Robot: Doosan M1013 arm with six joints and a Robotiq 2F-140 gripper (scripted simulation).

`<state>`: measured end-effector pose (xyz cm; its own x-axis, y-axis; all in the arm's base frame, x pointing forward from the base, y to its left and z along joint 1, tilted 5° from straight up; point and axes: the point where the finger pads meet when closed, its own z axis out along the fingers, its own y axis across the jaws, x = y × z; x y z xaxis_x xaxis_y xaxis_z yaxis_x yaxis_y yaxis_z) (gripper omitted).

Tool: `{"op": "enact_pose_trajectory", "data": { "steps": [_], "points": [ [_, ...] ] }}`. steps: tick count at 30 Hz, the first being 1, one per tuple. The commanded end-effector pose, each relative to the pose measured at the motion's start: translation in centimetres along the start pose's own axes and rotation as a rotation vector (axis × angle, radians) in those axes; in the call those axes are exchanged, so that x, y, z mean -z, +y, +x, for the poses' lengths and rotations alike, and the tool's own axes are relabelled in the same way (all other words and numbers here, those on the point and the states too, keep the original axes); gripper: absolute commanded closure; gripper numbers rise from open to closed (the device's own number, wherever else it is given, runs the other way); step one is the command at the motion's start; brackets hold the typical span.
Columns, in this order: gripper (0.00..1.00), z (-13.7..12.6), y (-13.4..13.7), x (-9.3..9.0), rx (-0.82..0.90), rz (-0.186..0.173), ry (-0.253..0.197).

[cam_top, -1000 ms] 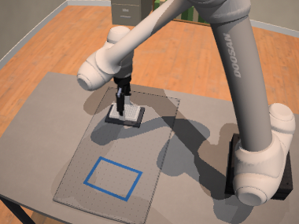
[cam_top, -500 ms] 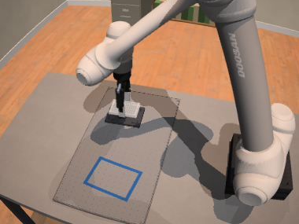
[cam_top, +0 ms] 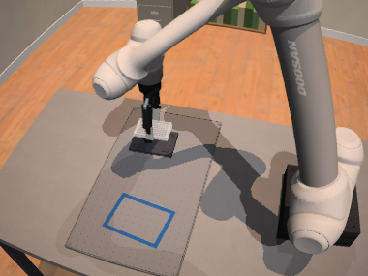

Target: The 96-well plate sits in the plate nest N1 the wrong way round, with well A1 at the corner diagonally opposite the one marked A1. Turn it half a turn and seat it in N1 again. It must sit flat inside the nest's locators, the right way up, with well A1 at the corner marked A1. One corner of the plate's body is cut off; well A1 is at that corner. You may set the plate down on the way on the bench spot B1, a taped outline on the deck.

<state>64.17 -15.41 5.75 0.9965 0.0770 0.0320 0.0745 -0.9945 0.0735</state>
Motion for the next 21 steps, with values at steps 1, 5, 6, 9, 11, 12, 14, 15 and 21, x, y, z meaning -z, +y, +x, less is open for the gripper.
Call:
{"op": "enact_pose_trajectory", "data": {
  "steps": [1, 5, 6, 9, 11, 12, 14, 15, 21],
  "points": [
    [1.00, 0.00, 0.00, 0.43, 0.000, 0.000, 0.000],
    [1.00, 0.00, 0.00, 0.93, 0.000, 0.000, 0.000],
    [1.00, 0.00, 0.00, 0.93, 0.000, 0.000, 0.000],
    [1.00, 0.00, 0.00, 1.18, 0.000, 0.000, 0.000],
    [1.00, 0.00, 0.00, 1.18, 0.000, 0.000, 0.000],
    [1.00, 0.00, 0.00, 1.18, 0.000, 0.000, 0.000],
    [1.00, 0.00, 0.00, 1.18, 0.000, 0.000, 0.000],
    [1.00, 0.00, 0.00, 1.18, 0.000, 0.000, 0.000],
    [1.00, 0.00, 0.00, 1.18, 0.000, 0.000, 0.000]
  ]
}}
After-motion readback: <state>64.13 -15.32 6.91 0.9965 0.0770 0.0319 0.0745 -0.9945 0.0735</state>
